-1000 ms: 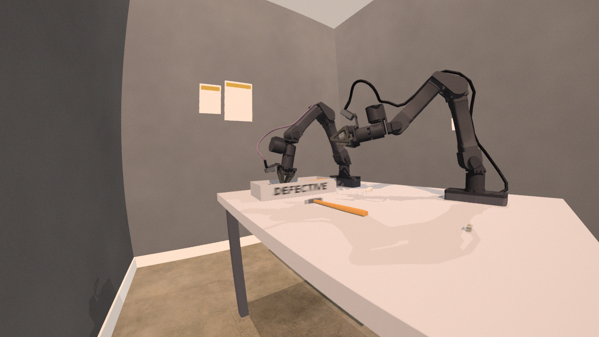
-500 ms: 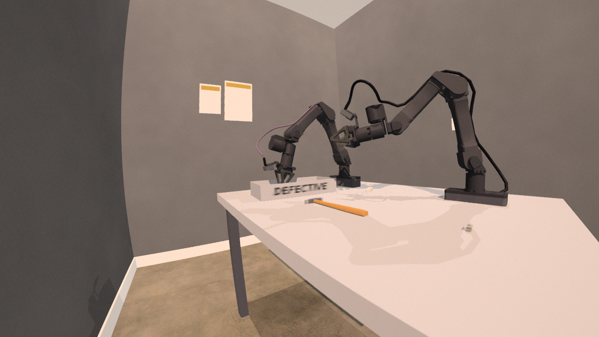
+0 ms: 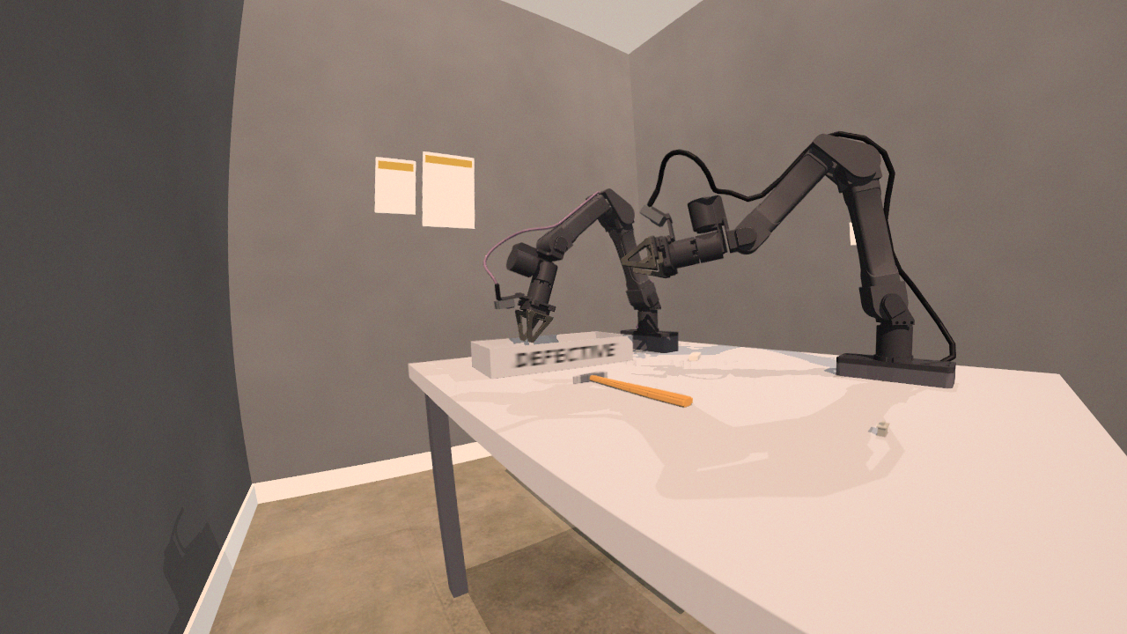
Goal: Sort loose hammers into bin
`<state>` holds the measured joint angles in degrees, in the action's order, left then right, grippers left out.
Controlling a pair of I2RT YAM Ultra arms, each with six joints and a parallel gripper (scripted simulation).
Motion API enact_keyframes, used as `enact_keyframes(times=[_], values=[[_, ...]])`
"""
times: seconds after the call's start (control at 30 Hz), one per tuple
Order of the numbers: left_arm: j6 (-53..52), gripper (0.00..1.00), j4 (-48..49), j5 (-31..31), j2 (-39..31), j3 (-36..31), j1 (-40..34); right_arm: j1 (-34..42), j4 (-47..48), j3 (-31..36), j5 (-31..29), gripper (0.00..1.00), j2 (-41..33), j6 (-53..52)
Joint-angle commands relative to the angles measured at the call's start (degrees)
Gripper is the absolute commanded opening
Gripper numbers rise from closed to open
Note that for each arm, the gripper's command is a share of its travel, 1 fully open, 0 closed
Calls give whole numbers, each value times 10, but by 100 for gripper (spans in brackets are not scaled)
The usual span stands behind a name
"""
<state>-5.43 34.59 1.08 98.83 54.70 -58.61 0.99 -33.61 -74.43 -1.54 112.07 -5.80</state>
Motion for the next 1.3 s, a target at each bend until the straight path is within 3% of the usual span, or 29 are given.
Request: enact_keyframes(times=[0.0, 0.07, 0.13, 0.2, 0.27, 0.43, 0.8, 1.0, 1.27], values=[[1, 100, 2, -1, -10, 15, 1, 2, -19, -1, -1, 56, -27, 7], [1, 100, 2, -1, -10, 15, 1, 1, -22, -1, -1, 56, -30, 7], [1, 100, 2, -1, -10, 15, 1, 1, -28, 5, -5, 79, -36, 7], [1, 100, 2, -1, -10, 15, 1, 1, -28, 5, -5, 79, -36, 7], [1, 100, 2, -1, -10, 15, 1, 2, -44, -10, -7, 100, -51, 7], [1, 100, 2, -1, -10, 15, 1, 6, -96, -24, -6, 100, -89, 2], [1, 100, 2, -1, -10, 15, 1, 7, -91, -9, 3, 100, -70, 5], [2, 100, -114, 0, 14, 44, 16, -7, -32, 26, 39, 100, -114, 69], [2, 100, -312, 2, 104, 174, 65, -23, -1, 66, 68, 100, -160, 104]])
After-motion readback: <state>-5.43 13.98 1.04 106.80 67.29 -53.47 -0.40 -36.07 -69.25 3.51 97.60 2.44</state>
